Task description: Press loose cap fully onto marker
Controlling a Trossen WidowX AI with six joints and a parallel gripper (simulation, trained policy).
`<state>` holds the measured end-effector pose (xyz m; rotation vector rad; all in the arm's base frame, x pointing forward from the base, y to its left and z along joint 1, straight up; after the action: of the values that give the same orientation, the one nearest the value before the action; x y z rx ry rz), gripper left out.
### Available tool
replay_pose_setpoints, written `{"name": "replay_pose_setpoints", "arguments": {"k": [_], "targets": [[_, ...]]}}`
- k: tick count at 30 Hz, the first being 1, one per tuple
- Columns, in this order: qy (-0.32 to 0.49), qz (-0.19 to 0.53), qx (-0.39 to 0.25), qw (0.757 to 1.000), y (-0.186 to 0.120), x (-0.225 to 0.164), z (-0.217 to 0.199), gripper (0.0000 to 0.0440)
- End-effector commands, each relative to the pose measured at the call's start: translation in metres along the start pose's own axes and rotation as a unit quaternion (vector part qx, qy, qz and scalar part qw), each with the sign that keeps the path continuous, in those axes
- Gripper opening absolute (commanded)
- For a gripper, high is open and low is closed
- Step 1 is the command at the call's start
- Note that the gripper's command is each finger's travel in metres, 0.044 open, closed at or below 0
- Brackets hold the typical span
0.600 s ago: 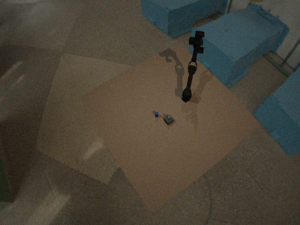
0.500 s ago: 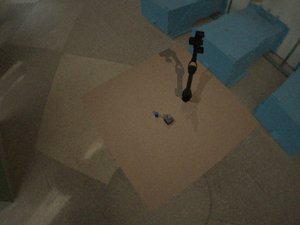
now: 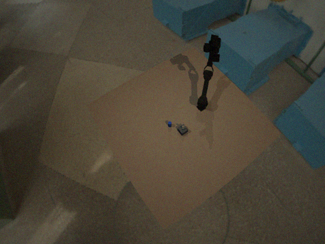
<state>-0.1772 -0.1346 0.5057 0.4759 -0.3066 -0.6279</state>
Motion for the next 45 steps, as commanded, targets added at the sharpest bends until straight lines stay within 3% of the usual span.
{"name": "replay_pose_setpoints", "arguments": {"k": [1, 22, 45], "targets": [[0.005, 0.001, -0.03, 1.0, 0.012, 0.004, -0.007, 0.023], [0.032, 0.009, -0.158, 0.987, 0.067, 0.019, -0.037, 0.0277], [0.058, 0.011, -0.286, 0.956, 0.124, 0.03, -0.073, 0.0311]]}}
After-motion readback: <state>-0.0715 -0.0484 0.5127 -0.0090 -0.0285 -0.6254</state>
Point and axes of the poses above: the point midway between the two fingers, 35 mm back from their tips, its own y axis out along the fingers, its own z axis across the jaws, x = y × z, the point moved 10 cm from there along -y, back along the fingers, and after that the axes turned 7 degrees about -y, right-handed, at the moved point
